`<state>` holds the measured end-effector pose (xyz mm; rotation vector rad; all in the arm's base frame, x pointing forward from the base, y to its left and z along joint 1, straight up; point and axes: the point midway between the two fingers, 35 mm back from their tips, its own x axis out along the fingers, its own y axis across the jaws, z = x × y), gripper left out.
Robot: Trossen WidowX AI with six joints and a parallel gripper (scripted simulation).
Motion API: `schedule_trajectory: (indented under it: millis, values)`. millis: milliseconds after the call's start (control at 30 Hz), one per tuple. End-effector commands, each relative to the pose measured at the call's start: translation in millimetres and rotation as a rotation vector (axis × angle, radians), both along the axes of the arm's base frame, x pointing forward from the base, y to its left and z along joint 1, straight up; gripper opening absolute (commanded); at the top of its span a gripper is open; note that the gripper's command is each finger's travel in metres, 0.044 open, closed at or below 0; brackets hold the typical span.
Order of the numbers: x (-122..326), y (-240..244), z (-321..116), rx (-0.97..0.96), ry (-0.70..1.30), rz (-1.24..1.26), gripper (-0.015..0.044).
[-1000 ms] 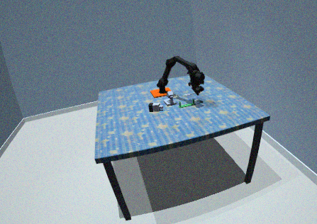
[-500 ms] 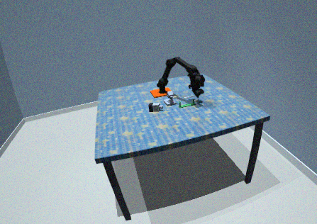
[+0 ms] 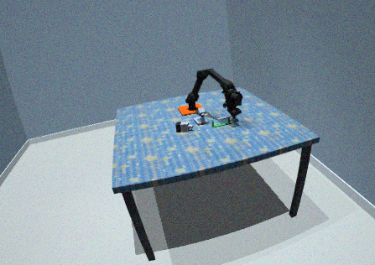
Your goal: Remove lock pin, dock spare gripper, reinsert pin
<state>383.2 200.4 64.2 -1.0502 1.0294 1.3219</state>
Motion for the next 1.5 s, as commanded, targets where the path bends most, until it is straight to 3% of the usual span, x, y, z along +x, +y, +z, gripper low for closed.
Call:
schedule_trajectory:
  millis: [0,233,500,1467]
  values:
    - [0.0,0.1,-4.6,0.000,0.001,-0.004,0.0000]
    - [0.0,0.1,-4.8,0.000,0.001,-0.004,0.0000]
    - [-0.2,0.0,-4.3,0.000,0.001,0.000,0.0200]
    - [-5.2,-2.3,63.7,-0.010,0.023,0.000,0.0200]
